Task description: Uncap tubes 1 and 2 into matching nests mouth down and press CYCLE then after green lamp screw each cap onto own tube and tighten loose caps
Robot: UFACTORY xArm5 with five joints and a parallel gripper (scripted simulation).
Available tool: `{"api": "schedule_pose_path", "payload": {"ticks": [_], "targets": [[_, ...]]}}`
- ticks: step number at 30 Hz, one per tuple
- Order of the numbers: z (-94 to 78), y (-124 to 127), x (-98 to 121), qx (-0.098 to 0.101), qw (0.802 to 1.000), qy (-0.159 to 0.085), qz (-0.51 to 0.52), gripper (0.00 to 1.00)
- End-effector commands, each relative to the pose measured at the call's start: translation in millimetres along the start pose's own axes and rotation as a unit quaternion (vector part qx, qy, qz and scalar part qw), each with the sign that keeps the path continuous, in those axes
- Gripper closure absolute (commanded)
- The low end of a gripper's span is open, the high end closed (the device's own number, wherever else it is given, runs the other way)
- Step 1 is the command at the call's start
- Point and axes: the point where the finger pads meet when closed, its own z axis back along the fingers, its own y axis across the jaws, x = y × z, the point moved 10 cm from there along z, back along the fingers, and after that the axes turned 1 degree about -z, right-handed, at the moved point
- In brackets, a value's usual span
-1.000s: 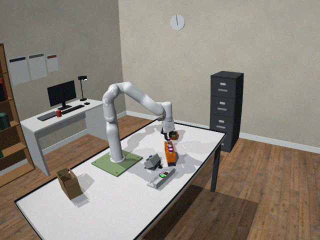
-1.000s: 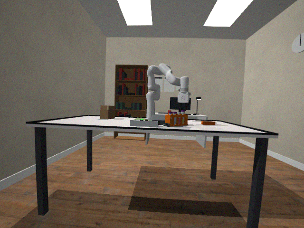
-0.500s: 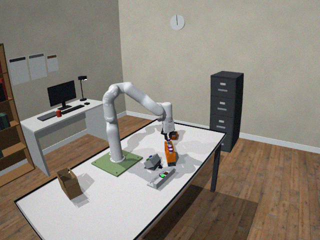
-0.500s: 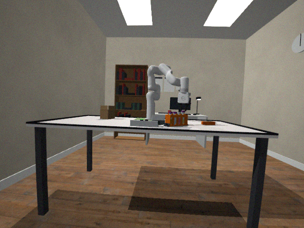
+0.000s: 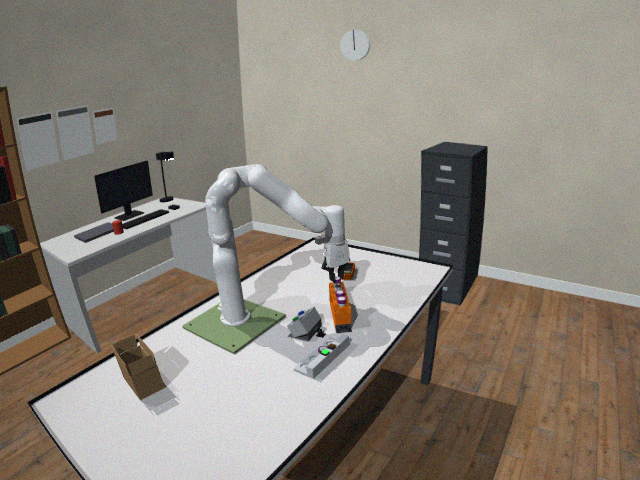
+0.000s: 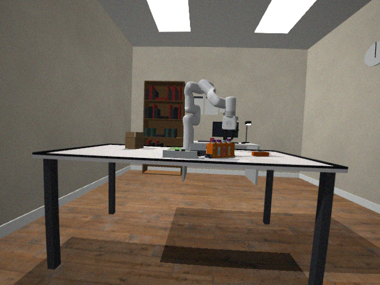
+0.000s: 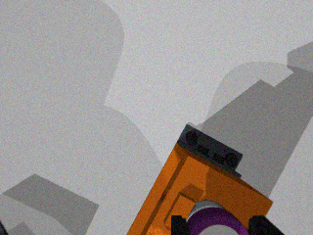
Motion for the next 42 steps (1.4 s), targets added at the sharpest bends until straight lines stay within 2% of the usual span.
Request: {"api": "schedule_pose_path", "payload": {"ticks": [1, 16, 17, 39, 42], "targets": [[-0.8, 1.0, -0.2, 0.001, 1.0, -0.003, 0.0, 1.0], [-3.3, 1.0, -0.2, 0.001, 1.0, -0.003, 0.0, 1.0], [-3.3, 1.0, -0.2, 0.001, 1.0, -0.003, 0.0, 0.54], [-3.3, 1.0, -0.2, 0.001, 1.0, -0.003, 0.0, 0.54], [-4.8, 1.0, -0.2, 0.001, 0.999, -0.003, -0.049, 0.54]]}}
